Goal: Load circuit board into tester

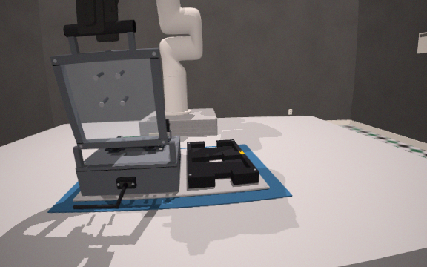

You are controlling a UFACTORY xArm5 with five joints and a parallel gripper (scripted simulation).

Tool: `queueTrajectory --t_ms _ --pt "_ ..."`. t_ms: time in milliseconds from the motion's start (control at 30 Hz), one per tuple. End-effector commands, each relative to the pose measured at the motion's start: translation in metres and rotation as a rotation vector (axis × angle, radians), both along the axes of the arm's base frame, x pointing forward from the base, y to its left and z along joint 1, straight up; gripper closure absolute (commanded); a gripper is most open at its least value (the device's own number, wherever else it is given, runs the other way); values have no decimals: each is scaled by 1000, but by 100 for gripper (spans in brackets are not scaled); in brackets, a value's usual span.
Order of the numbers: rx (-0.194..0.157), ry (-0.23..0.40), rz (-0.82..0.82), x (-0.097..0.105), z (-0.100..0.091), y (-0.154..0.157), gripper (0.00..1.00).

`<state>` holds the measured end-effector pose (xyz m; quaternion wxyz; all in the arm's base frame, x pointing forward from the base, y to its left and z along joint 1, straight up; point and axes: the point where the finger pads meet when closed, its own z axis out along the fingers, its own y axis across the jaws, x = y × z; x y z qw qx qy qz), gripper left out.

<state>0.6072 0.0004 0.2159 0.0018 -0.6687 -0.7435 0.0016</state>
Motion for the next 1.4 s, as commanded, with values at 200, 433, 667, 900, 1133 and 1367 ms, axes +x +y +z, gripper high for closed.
queueTrajectory --t_ms 200,433,667,900,1133,1367 --pt "0 -5 0 1 2 0 48" --pt "0 -5 0 1 2 0 100" --pt "0 -5 0 1 2 0 100" --pt "0 -5 0 1 2 0 100" --pt "0 -5 0 1 2 0 100" --pt "0 -5 0 1 2 0 100"
